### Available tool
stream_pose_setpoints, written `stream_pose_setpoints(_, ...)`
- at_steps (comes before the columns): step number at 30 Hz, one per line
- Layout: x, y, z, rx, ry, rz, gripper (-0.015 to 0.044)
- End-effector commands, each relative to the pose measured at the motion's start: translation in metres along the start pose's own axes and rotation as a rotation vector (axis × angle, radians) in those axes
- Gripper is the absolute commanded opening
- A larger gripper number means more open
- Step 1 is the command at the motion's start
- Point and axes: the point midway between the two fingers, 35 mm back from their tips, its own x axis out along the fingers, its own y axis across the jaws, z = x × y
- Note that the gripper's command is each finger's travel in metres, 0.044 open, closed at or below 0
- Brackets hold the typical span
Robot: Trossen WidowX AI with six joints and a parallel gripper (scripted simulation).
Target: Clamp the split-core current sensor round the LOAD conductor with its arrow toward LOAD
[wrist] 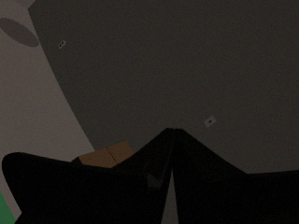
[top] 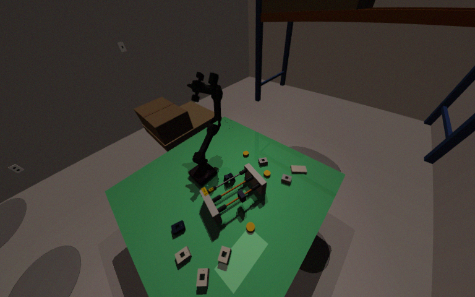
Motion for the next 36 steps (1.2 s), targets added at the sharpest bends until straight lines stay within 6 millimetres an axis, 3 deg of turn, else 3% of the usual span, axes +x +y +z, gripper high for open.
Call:
stream_pose_setpoints(1, 0.001, 0.0, 0.001, 0.002, -0.004, 0.001, 0.0026)
stream_pose_setpoints(5, 0.014, 0.01, 0.033, 0.046, -0.095, 0.037, 0.0131)
stream_pose_setpoints(10, 0.034, 0.041, 0.11, 0.159, -0.312, 0.144, 0.0263)
stream_pose_setpoints(12, 0.033, 0.052, 0.13, 0.223, -0.391, 0.185, 0.0315)
stream_pose_setpoints(16, 0.029, 0.086, 0.191, 0.317, -0.565, 0.321, 0.042)
stream_pose_setpoints(18, 0.022, 0.104, 0.219, 0.363, -0.648, 0.398, 0.044)
stream_pose_setpoints(23, -0.014, 0.152, 0.276, 0.392, -0.851, 0.602, 0.044)
stream_pose_setpoints(30, -0.074, 0.198, 0.325, 0.507, -1.035, 0.864, 0.044)
stream_pose_setpoints(36, -0.161, 0.242, 0.349, 0.604, -1.204, 1.198, 0.044)
